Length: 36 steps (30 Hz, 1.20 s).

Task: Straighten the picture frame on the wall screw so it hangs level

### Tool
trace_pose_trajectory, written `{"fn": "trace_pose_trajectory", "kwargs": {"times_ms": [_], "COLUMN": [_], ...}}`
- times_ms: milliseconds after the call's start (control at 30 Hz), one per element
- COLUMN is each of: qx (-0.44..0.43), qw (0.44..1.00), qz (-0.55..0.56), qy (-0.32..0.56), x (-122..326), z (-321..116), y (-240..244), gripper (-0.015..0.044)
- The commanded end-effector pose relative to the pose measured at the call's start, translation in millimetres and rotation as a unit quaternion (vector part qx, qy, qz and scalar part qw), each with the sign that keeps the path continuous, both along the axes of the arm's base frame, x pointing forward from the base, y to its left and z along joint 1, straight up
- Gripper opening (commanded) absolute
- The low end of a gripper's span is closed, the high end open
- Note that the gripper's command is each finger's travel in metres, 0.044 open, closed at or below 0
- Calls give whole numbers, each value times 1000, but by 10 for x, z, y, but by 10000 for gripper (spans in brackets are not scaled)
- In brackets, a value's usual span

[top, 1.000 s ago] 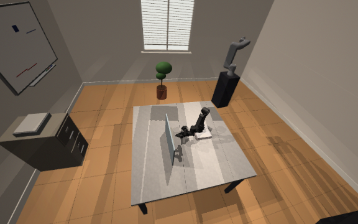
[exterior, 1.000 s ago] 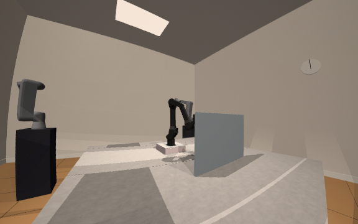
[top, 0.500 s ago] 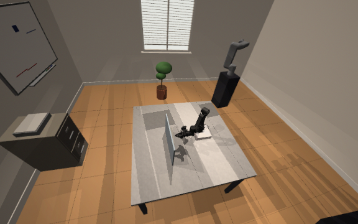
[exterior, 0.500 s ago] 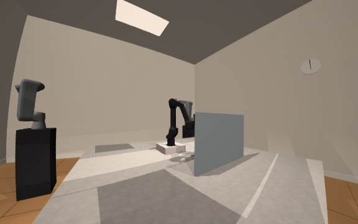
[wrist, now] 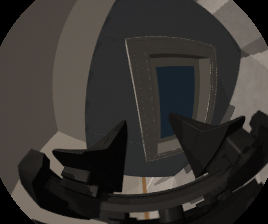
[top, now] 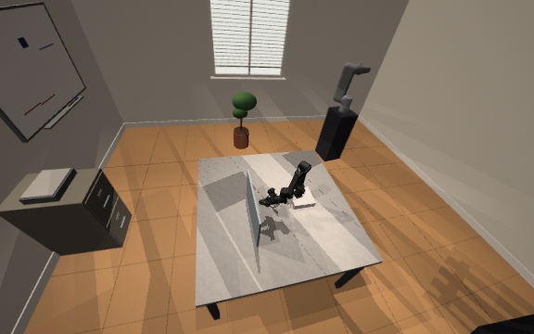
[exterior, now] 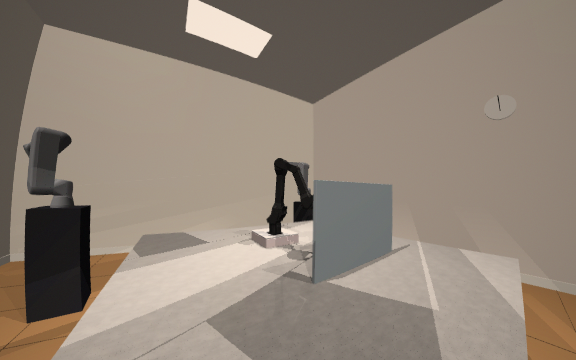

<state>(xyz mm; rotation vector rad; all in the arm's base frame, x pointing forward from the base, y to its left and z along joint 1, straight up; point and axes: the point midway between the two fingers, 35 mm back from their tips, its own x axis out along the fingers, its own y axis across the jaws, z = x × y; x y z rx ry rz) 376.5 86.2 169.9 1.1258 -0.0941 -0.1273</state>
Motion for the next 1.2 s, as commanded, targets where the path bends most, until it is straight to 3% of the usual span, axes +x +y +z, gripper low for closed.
{"fn": "trace_pose_trajectory", "kwargs": {"times_ms": [0,1167], "qx": [-1,-1], "qw": [1000,1000], "qz": [2,2], "qy": [-2,-2], "x": [73,145], "z": [15,15], "y": [-2,-17], "gripper": [260,260]}}
